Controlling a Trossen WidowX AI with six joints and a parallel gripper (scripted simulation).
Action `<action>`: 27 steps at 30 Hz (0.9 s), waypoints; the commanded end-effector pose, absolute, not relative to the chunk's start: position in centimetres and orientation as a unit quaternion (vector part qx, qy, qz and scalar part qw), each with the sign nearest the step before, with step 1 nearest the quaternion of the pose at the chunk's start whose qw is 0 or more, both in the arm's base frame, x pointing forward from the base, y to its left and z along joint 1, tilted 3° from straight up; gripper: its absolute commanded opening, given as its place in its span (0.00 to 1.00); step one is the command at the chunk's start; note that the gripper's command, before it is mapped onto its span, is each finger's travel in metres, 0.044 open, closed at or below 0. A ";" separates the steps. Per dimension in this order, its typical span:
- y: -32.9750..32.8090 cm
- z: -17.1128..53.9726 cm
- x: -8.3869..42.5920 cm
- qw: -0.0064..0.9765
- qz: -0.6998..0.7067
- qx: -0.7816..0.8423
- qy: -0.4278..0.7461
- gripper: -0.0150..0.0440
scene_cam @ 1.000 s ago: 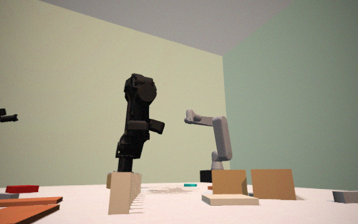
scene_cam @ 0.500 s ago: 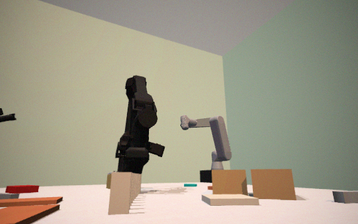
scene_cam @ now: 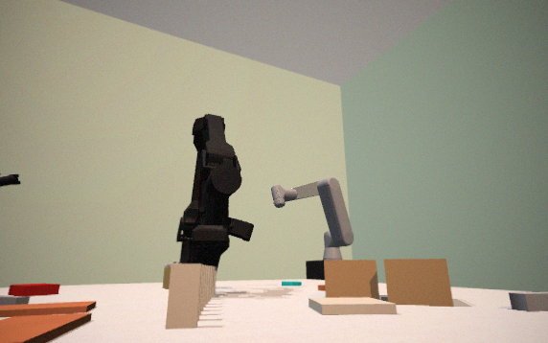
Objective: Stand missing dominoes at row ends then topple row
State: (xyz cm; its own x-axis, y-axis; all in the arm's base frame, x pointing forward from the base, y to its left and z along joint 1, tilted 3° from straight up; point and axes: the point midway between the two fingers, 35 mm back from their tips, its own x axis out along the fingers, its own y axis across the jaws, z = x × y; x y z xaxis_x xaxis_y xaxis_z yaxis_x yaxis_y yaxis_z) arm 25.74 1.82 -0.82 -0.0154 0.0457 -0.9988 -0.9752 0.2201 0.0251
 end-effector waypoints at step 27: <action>0.3 4.9 30.3 0.556 0.457 -0.427 0.547 0.25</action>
